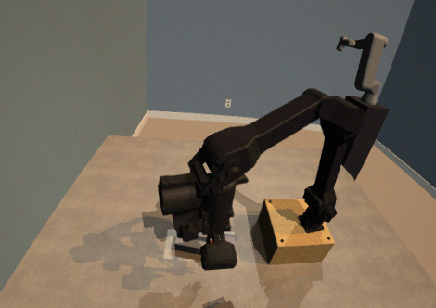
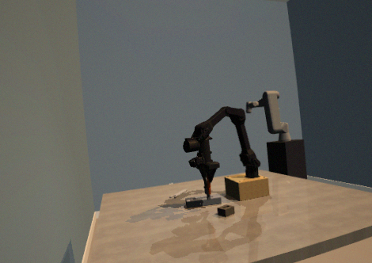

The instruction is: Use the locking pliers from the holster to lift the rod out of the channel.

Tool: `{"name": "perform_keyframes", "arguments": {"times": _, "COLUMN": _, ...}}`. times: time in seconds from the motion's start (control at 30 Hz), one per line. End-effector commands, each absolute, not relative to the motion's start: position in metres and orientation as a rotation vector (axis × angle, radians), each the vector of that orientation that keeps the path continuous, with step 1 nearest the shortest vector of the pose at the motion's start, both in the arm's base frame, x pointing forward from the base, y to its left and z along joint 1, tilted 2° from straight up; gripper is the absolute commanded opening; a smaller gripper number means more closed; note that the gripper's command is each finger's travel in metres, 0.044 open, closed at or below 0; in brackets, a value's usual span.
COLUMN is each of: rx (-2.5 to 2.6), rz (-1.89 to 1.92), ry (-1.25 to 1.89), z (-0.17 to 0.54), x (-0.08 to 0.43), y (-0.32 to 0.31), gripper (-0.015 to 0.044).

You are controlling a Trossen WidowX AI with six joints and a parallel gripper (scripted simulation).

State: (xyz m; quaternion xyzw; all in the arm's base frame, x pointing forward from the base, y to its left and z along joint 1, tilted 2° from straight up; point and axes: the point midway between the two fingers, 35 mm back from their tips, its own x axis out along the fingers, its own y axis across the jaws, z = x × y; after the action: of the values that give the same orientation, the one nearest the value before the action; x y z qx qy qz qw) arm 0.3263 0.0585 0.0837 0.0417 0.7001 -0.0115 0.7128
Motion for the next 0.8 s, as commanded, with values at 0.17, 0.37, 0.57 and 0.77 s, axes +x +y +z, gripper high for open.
{"name": "perform_keyframes", "arguments": {"times": 0.17, "rx": 0.122, "rz": -0.049, "ry": 1.544, "z": 0.085, "x": 0.326, "y": 0.044, "gripper": 0.0321}}
{"name": "perform_keyframes", "arguments": {"times": 0.37, "rx": 0.142, "rz": -0.069, "ry": 1.543, "z": 0.085, "x": 0.325, "y": 0.034, "gripper": 0.0321}}
{"name": "perform_keyframes", "arguments": {"times": 0.57, "rx": 0.161, "rz": -0.090, "ry": 1.543, "z": 0.084, "x": 0.324, "y": 0.024, "gripper": 0.0321}}
{"name": "perform_keyframes", "arguments": {"times": 0.77, "rx": 0.181, "rz": -0.111, "ry": 1.542, "z": 0.084, "x": 0.322, "y": 0.014, "gripper": 0.0321}}
